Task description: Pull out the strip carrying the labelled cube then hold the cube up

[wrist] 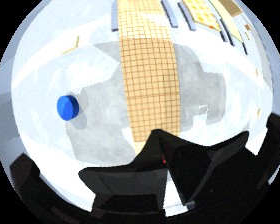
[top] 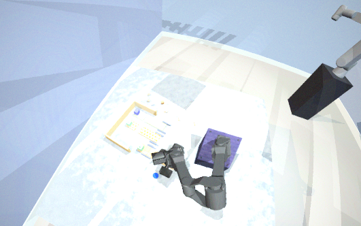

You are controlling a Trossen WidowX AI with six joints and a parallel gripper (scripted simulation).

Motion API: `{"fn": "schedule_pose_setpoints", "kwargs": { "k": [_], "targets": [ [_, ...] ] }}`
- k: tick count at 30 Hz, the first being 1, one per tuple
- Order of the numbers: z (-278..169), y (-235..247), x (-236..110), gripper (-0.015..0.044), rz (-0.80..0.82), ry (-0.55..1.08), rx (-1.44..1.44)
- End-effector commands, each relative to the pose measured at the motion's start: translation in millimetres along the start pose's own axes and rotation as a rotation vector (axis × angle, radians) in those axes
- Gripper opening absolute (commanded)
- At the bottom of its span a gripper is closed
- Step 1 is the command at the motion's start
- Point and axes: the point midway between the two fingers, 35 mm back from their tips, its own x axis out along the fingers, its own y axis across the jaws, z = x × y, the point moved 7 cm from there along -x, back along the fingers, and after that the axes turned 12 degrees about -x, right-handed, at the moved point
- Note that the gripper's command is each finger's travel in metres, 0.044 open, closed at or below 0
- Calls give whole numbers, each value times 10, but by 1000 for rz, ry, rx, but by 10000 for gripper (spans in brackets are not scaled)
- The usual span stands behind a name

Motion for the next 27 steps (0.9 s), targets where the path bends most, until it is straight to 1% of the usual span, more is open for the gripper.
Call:
{"fn": "schedule_pose_setpoints", "kwargs": {
  "k": [1,3,4,5,9,15,27],
  "targets": [
    [-81,0,43,0,1,35,8],
    [-81,0,43,0,1,35,8],
    [4,-1,-16,0,-1,2,0],
    [16,-4,-64,0,-2,6,0],
    [56,-2,-397,0,-1,32,6],
    [47,-10,-415,0,0,34,7],
    [517,-103,-432,315,-1,32,-14]
  ]
}}
